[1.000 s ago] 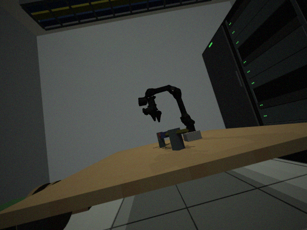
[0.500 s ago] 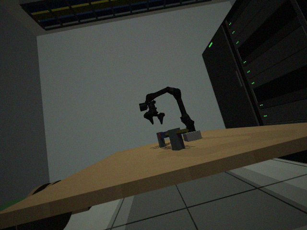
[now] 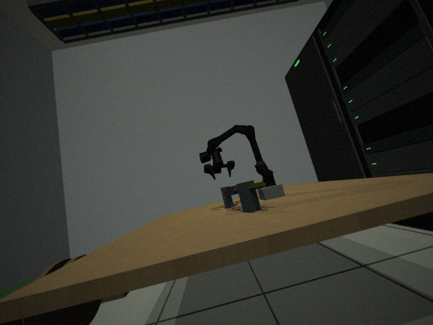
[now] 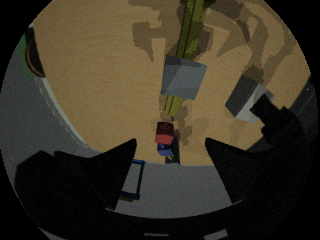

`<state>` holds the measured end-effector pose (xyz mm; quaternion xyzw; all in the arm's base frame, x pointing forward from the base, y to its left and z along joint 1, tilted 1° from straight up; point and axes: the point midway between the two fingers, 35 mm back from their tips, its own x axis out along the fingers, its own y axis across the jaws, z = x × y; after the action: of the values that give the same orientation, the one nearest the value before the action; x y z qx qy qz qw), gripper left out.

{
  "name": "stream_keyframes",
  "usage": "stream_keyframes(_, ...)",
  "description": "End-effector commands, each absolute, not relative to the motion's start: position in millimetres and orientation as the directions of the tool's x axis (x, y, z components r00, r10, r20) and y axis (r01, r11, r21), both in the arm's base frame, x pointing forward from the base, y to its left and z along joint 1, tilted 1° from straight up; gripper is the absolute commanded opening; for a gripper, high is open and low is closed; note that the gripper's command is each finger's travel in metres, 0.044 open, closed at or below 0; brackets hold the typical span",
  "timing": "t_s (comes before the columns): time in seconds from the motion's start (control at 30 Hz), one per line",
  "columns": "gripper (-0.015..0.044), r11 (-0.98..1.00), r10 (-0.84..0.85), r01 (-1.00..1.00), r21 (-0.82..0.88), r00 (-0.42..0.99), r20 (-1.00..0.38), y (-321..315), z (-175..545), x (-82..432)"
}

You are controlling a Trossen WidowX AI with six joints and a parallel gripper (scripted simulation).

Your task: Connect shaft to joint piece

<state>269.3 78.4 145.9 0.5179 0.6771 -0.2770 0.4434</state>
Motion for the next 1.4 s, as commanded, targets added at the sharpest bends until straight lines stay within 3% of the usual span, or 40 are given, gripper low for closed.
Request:
stream_keyframes(0.0,0.044,0.204,0.494,0.978,0.046,-0.062,-0.867,72.1,140.7,268.0)
stream_keyframes(0.37,0.044,0.175,0.504,0.984,0.043,-0.052,-0.862,66.9,139.2,269.3)
stream_keyframes(0.87,0.044,0.565,0.365,0.791,0.234,0.015,-0.931,5.9,136.2,294.8)
stream_keyframes(1.37,0.044,0.882,0.206,0.425,0.206,0.046,-0.977,-63.2,135.7,308.5)
